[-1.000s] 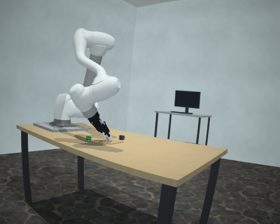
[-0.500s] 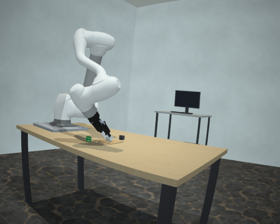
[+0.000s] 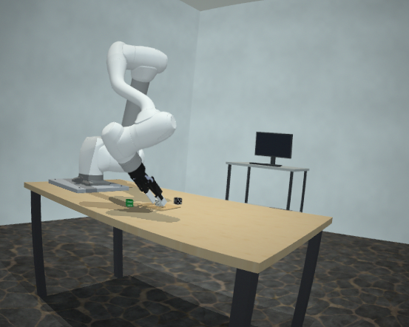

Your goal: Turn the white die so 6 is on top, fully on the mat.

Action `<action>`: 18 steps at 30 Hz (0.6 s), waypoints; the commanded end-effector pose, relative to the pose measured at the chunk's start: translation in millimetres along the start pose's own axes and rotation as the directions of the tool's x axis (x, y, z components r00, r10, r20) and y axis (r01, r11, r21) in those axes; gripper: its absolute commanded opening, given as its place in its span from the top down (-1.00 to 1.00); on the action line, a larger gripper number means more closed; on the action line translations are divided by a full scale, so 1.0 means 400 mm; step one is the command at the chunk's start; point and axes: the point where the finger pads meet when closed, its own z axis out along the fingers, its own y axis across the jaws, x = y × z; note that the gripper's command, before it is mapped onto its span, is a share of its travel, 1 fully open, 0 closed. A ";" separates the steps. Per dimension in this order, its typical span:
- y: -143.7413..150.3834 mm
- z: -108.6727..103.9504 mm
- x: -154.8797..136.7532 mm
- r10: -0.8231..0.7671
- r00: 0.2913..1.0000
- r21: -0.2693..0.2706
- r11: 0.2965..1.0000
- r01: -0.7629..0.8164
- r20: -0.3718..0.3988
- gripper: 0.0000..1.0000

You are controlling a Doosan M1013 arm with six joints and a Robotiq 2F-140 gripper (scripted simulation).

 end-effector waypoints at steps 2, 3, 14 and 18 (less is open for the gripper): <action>0.000 0.000 0.000 0.000 1.000 0.000 1.000 0.000 0.000 0.20; 0.000 0.000 0.000 0.000 1.000 0.000 1.000 0.000 0.000 0.20; 0.000 -0.016 -0.016 0.000 1.000 0.000 1.000 0.000 0.000 0.20; 0.000 -0.035 -0.035 0.000 1.000 0.000 1.000 0.000 0.000 0.20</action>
